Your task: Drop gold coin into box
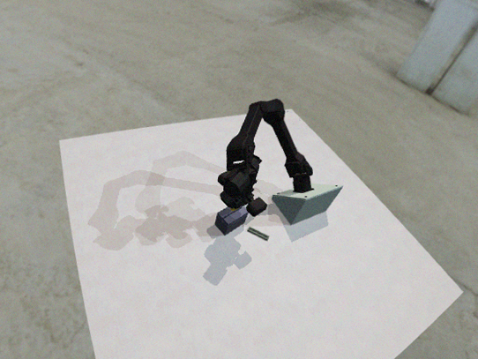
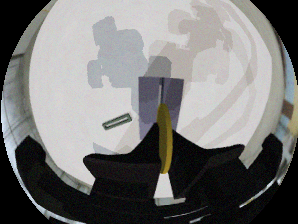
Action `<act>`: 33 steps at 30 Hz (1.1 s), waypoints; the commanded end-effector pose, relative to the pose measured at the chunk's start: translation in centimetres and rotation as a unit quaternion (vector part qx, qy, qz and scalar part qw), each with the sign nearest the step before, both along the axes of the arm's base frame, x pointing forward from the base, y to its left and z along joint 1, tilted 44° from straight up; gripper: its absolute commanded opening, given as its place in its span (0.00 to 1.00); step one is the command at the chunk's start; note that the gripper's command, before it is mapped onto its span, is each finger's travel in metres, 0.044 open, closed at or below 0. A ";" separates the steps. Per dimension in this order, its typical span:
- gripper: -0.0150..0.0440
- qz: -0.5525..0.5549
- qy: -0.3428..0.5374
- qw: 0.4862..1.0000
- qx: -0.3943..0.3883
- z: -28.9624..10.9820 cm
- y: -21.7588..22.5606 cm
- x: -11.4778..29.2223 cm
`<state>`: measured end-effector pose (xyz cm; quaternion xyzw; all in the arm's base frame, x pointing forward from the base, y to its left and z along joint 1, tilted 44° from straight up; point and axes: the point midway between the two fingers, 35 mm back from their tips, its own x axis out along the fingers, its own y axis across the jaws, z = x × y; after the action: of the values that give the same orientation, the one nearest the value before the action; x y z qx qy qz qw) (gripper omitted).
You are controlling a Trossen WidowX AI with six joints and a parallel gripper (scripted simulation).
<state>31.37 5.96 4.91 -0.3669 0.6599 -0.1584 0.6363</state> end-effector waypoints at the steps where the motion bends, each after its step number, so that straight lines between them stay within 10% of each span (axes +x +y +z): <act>1: 0.25 -0.001 -0.001 1.000 0.000 0.0 0.0 0.0; 33: 0.25 -0.002 0.002 1.000 0.000 0.3 -0.3 0.4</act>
<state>31.78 5.80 5.33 -0.3654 0.6621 -0.1593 0.6346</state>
